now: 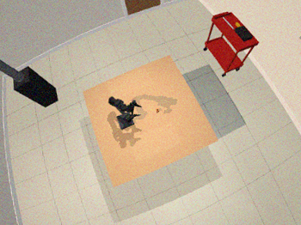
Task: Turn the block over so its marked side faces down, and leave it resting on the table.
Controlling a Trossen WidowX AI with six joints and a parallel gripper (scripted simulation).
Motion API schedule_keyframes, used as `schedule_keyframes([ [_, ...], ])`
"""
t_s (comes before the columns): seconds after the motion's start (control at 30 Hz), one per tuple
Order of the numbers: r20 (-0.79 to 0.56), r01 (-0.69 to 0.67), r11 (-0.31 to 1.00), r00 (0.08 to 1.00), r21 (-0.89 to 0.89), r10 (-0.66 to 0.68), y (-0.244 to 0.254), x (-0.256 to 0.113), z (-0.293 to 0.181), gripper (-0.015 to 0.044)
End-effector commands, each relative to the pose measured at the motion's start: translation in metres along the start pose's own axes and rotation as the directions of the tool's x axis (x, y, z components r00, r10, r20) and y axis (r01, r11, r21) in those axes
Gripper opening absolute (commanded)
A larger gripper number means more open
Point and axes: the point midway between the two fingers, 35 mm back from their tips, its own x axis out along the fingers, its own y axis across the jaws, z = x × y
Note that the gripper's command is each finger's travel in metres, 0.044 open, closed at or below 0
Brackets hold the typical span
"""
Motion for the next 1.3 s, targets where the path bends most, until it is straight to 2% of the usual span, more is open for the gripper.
schedule_keyframes([
  [0.0, -0.006, -0.002, 1.0, 1.0, 0.002, 0.002, -0.001, 0.001, 0.0, 0.0426],
  [0.2, -0.199, -0.059, 0.997, 0.978, 0.048, 0.067, -0.014, 0.034, 0.006, 0.044],
  [0.37, -0.385, -0.11, 0.992, 0.915, 0.055, 0.123, -0.015, 0.074, 0.004, 0.044],
  [0.6, -0.623, -0.197, 0.98, 0.765, 0.012, 0.161, 0.006, 0.134, -0.014, 0.044],
  [0.8, -0.791, -0.28, 0.958, 0.599, -0.065, 0.121, 0.041, 0.184, -0.047, 0.044],
  [1.07, -0.924, -0.422, 0.882, 0.381, -0.211, -0.039, 0.101, 0.229, -0.117, 0.044],
  [1.27, -0.929, -0.435, 0.872, 0.366, -0.224, -0.056, 0.106, 0.232, -0.126, 0.044],
])
